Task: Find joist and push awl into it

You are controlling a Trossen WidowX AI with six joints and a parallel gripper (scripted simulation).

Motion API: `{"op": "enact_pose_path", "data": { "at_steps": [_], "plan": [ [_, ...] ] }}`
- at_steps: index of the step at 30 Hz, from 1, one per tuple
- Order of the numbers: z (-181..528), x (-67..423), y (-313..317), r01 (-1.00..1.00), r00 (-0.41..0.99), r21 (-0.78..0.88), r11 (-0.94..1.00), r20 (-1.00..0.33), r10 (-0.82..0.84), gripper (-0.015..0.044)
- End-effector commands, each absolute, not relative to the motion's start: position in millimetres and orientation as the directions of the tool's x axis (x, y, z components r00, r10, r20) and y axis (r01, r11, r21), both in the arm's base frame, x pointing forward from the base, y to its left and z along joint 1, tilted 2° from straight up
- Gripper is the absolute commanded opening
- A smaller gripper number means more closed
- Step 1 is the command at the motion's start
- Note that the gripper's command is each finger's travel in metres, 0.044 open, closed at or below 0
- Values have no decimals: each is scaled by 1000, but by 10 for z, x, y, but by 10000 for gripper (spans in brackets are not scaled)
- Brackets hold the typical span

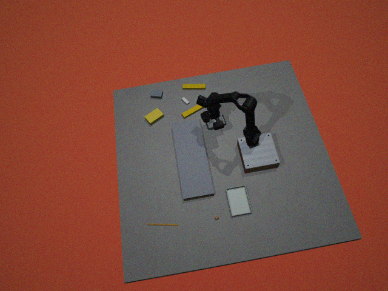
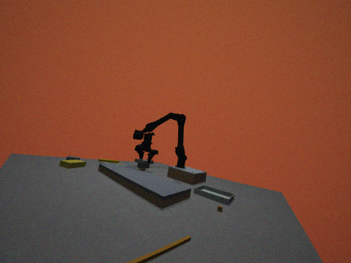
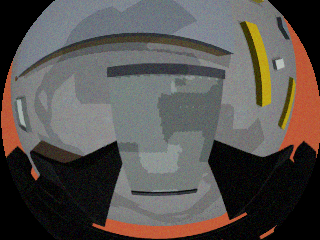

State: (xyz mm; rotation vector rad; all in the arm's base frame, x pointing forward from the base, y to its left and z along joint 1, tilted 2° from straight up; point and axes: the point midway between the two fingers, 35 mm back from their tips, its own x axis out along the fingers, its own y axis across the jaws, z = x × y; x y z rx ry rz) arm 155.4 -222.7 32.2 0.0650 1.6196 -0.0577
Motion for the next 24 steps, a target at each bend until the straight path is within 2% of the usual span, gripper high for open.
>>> {"op": "enact_pose_path", "data": {
  "at_steps": [1,24],
  "plan": [
    [321,1555,-2229,75,-55,-23,997,-998,-19,0],
    [307,1567,-2163,76,-69,-169,983,-984,-164,0]
  ]
}}
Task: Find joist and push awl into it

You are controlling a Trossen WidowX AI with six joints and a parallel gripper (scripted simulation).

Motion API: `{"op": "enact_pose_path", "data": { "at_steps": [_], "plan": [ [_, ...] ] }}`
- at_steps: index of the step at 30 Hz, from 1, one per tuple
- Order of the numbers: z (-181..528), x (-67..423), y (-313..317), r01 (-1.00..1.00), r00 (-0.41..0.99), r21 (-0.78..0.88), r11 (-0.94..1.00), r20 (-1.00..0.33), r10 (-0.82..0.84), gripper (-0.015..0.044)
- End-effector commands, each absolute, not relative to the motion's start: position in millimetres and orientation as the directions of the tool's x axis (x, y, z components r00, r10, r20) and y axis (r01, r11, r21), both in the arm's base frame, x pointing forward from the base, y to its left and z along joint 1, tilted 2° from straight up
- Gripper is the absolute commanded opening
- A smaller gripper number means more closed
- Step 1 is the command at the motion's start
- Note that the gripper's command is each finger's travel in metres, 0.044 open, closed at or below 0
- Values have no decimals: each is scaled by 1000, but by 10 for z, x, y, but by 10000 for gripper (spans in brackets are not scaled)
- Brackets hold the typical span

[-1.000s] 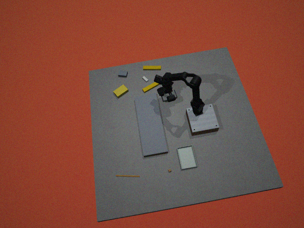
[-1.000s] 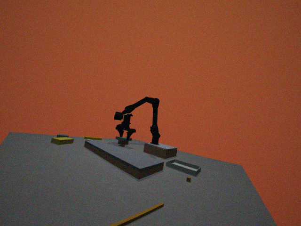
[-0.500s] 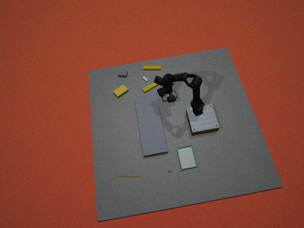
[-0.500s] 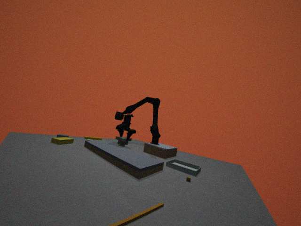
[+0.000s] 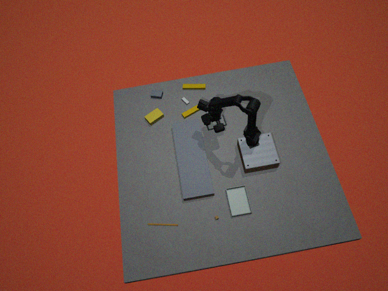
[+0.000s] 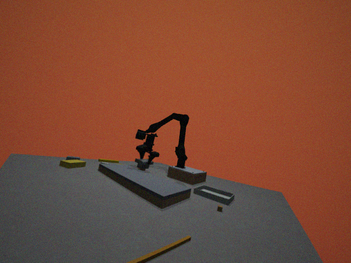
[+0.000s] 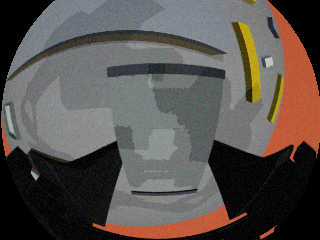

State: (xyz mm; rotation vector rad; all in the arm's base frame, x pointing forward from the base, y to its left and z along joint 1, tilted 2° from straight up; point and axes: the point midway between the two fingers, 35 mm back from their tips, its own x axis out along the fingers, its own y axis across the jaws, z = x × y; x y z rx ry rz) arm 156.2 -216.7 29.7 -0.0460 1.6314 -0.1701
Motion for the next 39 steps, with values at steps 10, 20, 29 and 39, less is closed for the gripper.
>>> {"op": "enact_pose_path", "data": {
  "at_steps": [10,20,29,39],
  "plan": [
    [306,1570,-2135,79,-70,-231,970,-972,-226,0],
    [296,1573,-2119,79,-76,-282,956,-958,-276,0],
    [278,1577,-2101,75,-86,-348,934,-936,-342,0],
    [267,1580,-2080,74,-92,-420,904,-906,-413,0]
  ]
}}
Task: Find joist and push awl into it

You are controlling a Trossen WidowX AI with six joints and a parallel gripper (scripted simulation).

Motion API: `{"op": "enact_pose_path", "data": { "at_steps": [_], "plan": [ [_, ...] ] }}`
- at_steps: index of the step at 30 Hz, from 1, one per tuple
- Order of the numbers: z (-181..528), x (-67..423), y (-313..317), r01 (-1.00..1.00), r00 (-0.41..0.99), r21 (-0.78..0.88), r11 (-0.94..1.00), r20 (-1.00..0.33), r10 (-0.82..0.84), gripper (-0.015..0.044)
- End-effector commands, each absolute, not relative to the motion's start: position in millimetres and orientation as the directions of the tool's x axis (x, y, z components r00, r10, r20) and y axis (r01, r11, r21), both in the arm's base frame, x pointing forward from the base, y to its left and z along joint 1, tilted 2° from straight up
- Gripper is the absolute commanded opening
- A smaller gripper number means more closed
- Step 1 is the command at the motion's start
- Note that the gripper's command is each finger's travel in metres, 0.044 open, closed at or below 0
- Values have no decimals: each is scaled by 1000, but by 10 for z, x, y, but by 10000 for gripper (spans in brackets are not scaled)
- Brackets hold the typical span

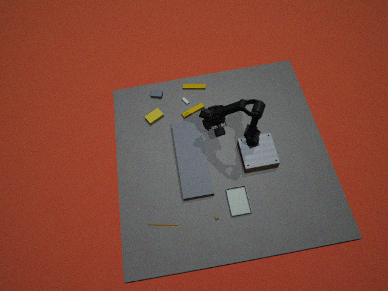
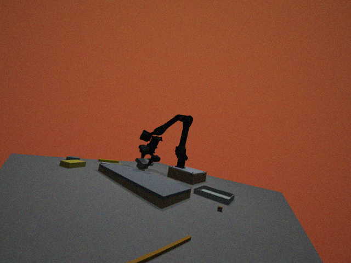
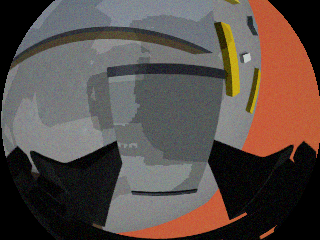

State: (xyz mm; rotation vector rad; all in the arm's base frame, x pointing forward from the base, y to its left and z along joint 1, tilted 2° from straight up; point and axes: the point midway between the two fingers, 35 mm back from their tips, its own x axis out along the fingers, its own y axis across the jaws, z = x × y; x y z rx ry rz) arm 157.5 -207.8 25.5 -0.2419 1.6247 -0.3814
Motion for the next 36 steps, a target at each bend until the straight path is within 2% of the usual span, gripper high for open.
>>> {"op": "enact_pose_path", "data": {
  "at_steps": [1,36],
  "plan": [
    [267,1581,-2078,74,-93,-427,901,-903,-420,0],
    [215,1592,-2020,69,-111,-646,760,-762,-638,0]
  ]
}}
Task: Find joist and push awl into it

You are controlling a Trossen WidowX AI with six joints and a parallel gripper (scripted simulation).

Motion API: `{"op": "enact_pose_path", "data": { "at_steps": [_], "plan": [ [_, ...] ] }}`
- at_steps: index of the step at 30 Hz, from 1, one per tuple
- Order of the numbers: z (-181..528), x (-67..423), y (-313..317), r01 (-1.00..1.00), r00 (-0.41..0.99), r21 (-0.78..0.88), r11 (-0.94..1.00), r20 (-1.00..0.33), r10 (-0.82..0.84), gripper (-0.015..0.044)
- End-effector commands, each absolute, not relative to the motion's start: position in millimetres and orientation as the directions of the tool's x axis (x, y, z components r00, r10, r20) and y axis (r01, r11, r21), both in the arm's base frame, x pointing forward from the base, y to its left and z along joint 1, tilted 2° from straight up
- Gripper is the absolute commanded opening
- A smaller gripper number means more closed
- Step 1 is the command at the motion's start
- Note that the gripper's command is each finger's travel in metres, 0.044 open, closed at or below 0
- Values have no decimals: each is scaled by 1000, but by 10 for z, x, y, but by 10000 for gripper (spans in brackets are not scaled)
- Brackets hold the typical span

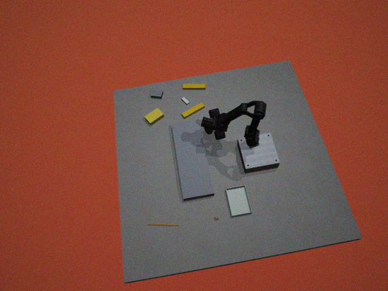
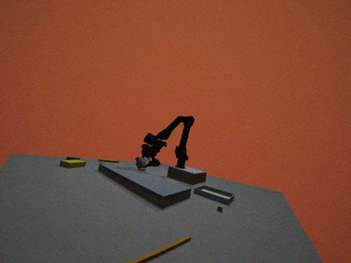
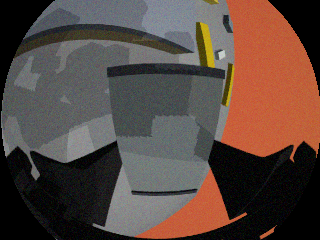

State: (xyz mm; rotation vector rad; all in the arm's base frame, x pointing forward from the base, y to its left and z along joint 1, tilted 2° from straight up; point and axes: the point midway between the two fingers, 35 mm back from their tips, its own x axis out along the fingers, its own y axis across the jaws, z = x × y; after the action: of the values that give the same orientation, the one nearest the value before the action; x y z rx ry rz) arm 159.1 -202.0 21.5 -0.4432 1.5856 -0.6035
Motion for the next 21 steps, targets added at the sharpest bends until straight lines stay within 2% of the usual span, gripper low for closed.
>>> {"op": "enact_pose_path", "data": {
  "at_steps": [1,21],
  "plan": [
    [213,1592,-2018,69,-111,-652,755,-757,-644,0],
    [198,1589,-1973,70,-113,-759,647,-651,-751,0]
  ]
}}
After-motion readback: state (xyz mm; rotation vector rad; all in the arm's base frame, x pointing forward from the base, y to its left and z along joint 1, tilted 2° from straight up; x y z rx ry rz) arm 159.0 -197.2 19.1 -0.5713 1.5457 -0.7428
